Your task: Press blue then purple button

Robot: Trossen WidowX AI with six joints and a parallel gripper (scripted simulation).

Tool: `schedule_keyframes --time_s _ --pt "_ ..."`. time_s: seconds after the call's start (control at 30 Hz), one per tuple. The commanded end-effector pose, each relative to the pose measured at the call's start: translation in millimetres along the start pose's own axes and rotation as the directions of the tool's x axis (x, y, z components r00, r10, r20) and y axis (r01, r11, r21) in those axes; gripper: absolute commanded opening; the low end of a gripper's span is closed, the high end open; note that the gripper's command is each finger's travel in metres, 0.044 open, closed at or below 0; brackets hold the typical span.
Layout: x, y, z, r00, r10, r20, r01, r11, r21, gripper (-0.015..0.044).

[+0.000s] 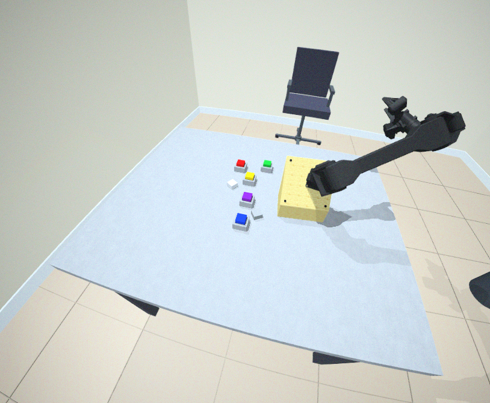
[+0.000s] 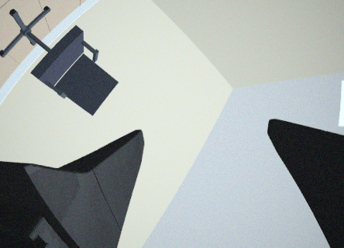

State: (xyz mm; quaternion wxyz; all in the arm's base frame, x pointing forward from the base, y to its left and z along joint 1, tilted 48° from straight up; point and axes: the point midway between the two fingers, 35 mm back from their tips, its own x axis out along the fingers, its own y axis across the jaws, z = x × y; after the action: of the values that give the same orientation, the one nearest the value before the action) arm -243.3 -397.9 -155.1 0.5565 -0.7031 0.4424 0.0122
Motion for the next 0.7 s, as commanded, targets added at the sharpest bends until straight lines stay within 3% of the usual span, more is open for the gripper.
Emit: schedule_keyframes --time_s 0.0,0.17,0.3,0.5,0.67 --pt "3 -3 1 1.0 -0.004 0.008 0.004 1.0 -0.007 0.04" --pt "59 -71 9 0.984 -0.059 0.17 0.1 0.965 -0.241 0.04" --pt "96 -134 20 0.951 -0.085 0.298 0.22 0.863 -0.456 0.04" --pt "139 -227 56 0.871 -0.101 0.482 0.441 0.593 -0.673 0.04" --pt "160 -301 103 0.779 -0.091 0.62 0.616 0.291 -0.732 0.04"
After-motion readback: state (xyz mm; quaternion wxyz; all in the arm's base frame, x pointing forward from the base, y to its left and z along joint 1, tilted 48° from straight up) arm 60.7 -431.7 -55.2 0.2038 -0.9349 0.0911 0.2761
